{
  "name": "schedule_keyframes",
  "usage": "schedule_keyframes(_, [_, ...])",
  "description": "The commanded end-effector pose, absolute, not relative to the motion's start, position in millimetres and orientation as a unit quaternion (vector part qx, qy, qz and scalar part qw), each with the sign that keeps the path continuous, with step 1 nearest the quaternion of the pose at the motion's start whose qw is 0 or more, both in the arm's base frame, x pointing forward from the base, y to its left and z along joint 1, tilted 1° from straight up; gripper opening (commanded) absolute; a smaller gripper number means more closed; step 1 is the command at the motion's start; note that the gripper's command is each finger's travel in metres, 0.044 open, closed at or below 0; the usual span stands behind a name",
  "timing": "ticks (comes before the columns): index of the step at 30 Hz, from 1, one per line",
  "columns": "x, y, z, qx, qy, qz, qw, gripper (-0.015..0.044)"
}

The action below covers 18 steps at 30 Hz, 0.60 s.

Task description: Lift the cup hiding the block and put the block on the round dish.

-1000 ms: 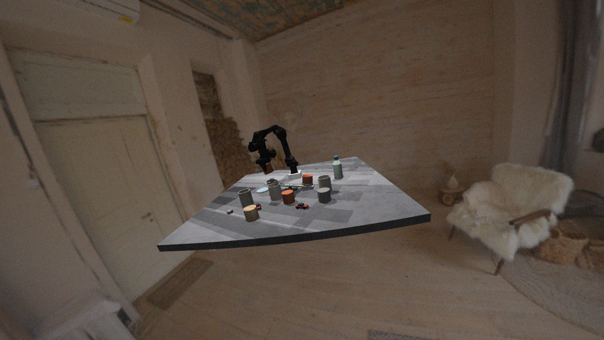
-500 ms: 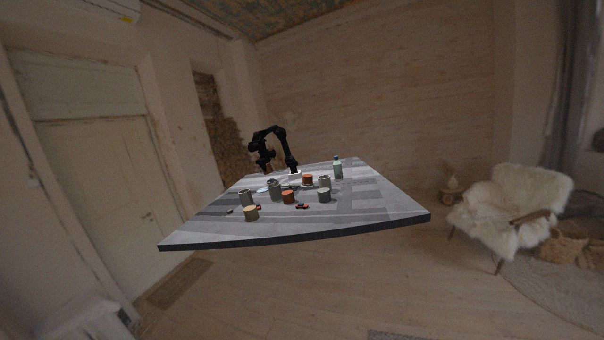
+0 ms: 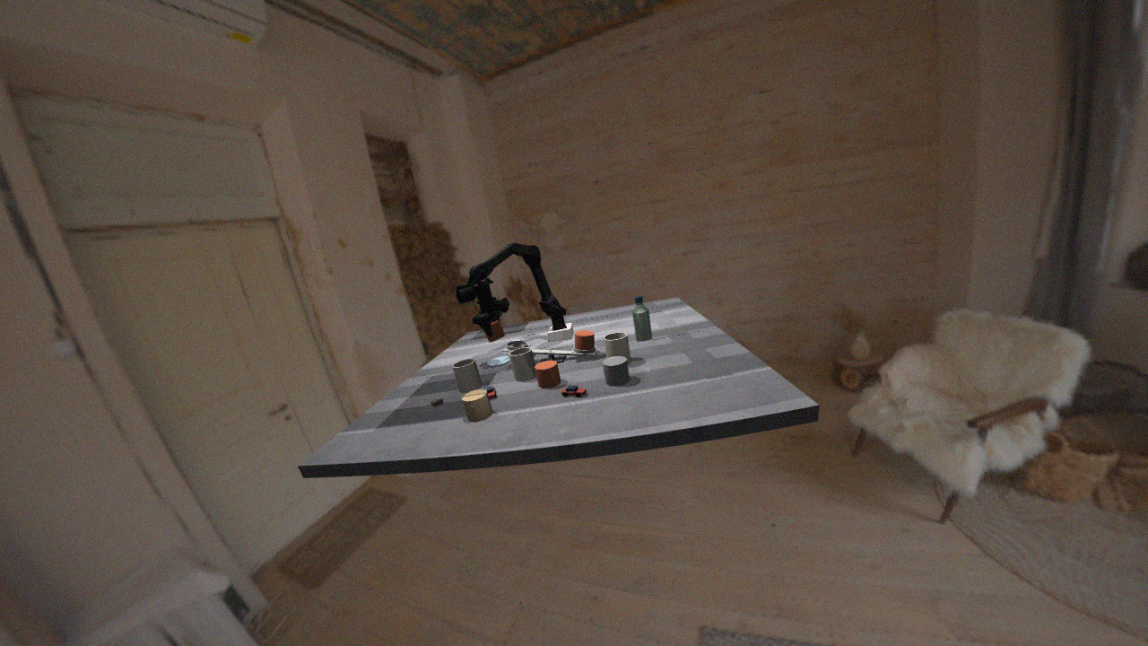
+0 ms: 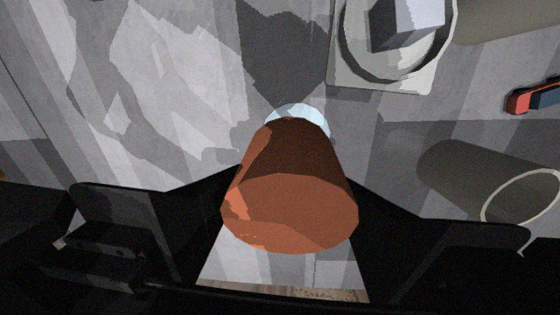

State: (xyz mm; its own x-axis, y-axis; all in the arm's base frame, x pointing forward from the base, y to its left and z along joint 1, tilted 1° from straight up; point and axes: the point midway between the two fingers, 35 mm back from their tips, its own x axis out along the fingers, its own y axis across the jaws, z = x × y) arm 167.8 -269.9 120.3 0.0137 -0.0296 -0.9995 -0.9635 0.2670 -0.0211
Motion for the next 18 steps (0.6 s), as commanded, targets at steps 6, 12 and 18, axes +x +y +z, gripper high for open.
schedule_keyframes(6, [105, -293, 94, -0.443, 0.566, 0.416, 0.558, 0.0000])
schedule_keyframes(12, [69, -299, 79, -0.443, 0.568, 0.416, 0.556, 0.0000])
schedule_keyframes(18, [69, -301, 61, -0.443, 0.568, 0.416, 0.556, 0.0000])
